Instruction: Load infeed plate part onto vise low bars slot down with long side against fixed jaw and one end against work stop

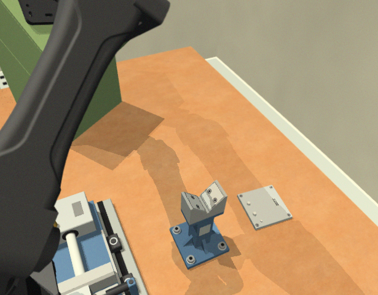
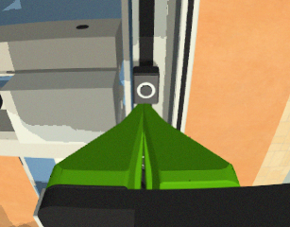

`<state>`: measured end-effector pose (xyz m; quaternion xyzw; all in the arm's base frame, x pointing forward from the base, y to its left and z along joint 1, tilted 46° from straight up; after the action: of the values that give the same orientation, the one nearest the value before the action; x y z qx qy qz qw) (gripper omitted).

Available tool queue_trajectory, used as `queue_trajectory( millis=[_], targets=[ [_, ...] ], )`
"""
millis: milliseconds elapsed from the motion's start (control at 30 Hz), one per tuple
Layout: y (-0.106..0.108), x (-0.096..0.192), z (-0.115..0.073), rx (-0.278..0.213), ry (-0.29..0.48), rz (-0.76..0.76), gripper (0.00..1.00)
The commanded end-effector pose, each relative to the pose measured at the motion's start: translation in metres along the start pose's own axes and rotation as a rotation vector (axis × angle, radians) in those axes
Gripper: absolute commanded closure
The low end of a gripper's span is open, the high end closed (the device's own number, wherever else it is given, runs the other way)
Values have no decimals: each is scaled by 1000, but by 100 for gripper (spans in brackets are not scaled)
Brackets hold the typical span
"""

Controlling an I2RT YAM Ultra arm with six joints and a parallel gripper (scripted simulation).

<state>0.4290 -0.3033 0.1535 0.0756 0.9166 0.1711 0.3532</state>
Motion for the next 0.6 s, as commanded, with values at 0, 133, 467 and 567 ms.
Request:
queue_trajectory(
  millis=[0,133,467,567],
  targets=[
    [-3,-9,-10,22,-32,-13,100],
    [-3,-9,-10,22,-32,-13,100],
    [-3,-7,-12,24,-32,-7,100],
    [-1,-7,-12,23,-30,-7,100]
  ],
)
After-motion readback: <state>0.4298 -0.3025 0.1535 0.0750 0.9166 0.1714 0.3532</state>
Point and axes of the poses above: the point where the finger pads meet when closed, its own z axis out along the fingers, its own y axis across the jaws, x = y × z, the point moved 10 cm from there along -z, back along the fingers, and after that the axes turned 3 degrees about -z, right-handed, at the moved point
